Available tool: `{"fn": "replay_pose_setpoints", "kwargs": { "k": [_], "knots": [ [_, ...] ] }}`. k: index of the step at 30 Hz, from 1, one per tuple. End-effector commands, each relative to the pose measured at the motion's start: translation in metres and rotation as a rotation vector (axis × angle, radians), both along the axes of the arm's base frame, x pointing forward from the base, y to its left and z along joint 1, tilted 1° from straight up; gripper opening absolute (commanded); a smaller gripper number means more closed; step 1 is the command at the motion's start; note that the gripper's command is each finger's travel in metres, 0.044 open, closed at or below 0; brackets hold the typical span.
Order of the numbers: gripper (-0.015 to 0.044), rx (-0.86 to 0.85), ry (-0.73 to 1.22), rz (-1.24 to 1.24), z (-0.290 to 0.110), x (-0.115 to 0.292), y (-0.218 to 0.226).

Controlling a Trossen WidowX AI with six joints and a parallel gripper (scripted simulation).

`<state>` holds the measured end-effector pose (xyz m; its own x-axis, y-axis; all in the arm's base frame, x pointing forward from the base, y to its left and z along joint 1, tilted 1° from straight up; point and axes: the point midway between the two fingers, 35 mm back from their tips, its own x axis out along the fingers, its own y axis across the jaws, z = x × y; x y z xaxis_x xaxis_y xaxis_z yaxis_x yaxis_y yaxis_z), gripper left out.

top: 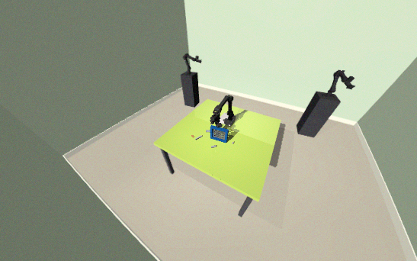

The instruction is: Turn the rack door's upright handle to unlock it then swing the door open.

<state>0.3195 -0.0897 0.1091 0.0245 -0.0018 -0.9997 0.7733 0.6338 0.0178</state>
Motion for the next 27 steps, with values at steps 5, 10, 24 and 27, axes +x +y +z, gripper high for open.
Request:
{"fn": "replay_pose_setpoints", "kwargs": {
  "k": [5,10,24,27],
  "knots": [
    [0.0296,-0.005,0.0,0.371,-0.0007,0.0001,0.0006],
    [0.0296,-0.012,0.0,0.618,-0.0008,0.0001,0.0006],
    [0.0296,-0.029,0.0,1.312,-0.0008,0.0001,0.0006],
    [0.0296,-0.033,0.0,1.46,-0.0008,0.0001,0.0006]
  ]
}}
